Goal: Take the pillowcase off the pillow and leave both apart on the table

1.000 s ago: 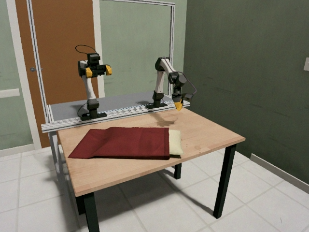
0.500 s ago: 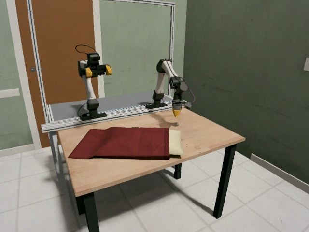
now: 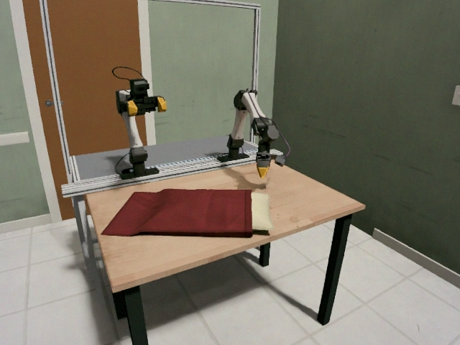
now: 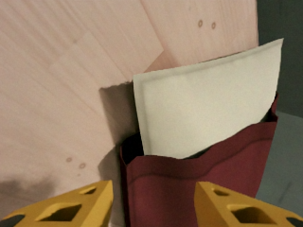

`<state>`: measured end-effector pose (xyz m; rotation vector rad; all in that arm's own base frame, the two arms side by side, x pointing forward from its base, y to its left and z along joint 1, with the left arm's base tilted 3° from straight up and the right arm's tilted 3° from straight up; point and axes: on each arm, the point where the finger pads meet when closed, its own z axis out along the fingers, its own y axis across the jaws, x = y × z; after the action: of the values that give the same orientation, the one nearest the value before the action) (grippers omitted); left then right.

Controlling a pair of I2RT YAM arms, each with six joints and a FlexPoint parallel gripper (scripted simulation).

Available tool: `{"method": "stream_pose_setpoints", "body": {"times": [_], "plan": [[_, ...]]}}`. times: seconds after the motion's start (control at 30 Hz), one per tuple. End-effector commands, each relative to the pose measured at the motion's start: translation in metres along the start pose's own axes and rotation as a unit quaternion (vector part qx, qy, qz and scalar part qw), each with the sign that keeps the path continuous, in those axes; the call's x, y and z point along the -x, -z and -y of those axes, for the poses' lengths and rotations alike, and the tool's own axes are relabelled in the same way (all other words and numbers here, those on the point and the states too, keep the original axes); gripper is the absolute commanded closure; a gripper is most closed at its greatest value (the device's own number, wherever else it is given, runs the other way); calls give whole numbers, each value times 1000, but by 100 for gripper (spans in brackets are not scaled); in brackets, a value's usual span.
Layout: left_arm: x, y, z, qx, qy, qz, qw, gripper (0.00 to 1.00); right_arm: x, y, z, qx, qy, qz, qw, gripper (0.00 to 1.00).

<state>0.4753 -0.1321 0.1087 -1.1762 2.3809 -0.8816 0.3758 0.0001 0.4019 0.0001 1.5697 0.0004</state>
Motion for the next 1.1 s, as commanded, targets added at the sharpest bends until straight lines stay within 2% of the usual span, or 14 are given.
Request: {"method": "stream_pose_setpoints", "body": {"times": [0.0,0.1,0.13,0.27,0.4,0.47,0.63,0.67,0.87,0.97,1.0,1.07], "plan": [[-3,-12,3,0,0,-1,1000,55,8,3,0,3,4,4,1000,0],[-5,-17,-3,8,3,-4,1000,55,8,3,0,3,4,4,1000,0],[-2,-16,6,-1,0,0,1000,55,8,3,0,3,4,4,1000,0],[-2,-23,5,-2,0,0,1000,55,8,3,0,3,4,4,1000,0],[-4,-25,-4,9,7,-6,1000,55,8,3,0,3,4,4,1000,0],[-3,-28,6,-2,0,0,1000,55,8,3,0,3,4,4,1000,0],[-5,-37,-2,8,4,-4,1000,55,8,3,0,3,4,4,1000,0],[-3,-36,5,1,1,-1,1000,55,8,3,0,3,4,4,1000,0],[-5,-47,-3,9,4,-4,1000,55,8,3,0,3,4,4,1000,0],[-3,-48,-1,6,5,-4,1000,55,8,3,0,3,4,4,1000,0],[-3,-48,7,-4,0,0,1000,55,8,3,0,3,4,4,1000,0],[-4,-53,2,2,1,-1,1000,55,8,3,0,3,4,4,1000,0]]}}
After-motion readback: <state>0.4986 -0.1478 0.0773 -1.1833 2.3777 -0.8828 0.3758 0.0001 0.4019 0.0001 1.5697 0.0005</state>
